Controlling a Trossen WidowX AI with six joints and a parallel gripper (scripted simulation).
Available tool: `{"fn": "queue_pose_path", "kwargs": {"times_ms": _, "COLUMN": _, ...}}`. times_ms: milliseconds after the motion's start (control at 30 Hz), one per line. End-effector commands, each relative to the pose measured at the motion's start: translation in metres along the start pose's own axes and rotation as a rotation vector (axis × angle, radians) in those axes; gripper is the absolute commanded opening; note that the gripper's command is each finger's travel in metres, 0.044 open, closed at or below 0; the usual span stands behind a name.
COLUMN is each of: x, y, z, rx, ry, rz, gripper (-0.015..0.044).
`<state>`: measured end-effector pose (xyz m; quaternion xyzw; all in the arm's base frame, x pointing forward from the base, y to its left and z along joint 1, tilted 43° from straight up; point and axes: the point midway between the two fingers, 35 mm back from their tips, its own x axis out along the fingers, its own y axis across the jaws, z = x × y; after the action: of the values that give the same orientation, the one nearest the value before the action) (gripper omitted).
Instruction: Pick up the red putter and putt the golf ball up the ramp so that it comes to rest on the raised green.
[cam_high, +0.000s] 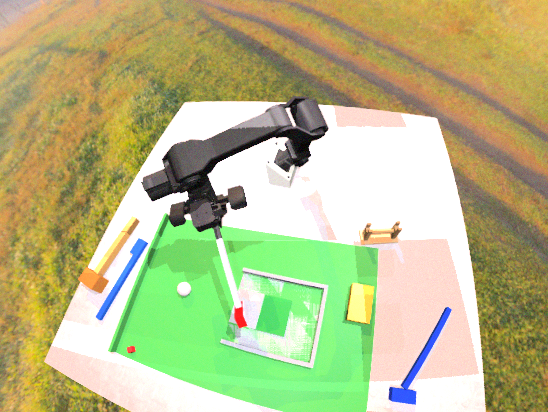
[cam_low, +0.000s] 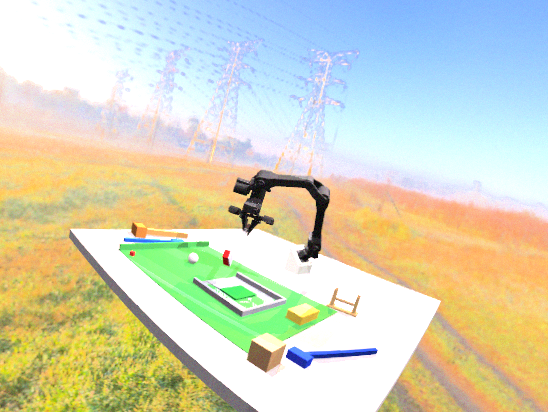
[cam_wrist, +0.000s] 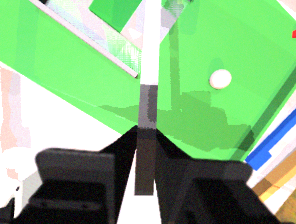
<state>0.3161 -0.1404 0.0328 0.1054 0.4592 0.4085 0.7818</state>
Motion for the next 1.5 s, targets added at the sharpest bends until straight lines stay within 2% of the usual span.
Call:
{"fn": "queue_pose_path", "kwargs": {"times_ms": 0, "x": -0.008, "y": -0.025, "z": -0.017, "rx": 0.093, "ry": 0.0, "rz": -0.036, "gripper": 0.0}}
{"fn": "queue_pose_path", "kwargs": {"times_ms": 567, "x": -0.021, "y": -0.103, "z": -0.111, "rx": 0.494, "ry": 0.006, "rz": -0.122, "gripper": 0.0}}
{"fn": "queue_pose_path", "kwargs": {"times_ms": 900, "x": -0.019, "y": -0.104, "z": -0.113, "rx": 0.498, "ry": 0.006, "rz": -0.122, "gripper": 0.0}}
{"fn": "queue_pose_path", "kwargs": {"times_ms": 1233, "x": 0.015, "y": -0.104, "z": -0.121, "rx": 0.498, "ry": 0.005, "rz": -0.122, "gripper": 0.0}}
{"fn": "queue_pose_path", "kwargs": {"times_ms": 1467, "x": 0.022, "y": -0.104, "z": -0.123, "rx": 0.498, "ry": 0.005, "rz": -0.122, "gripper": 0.0}}
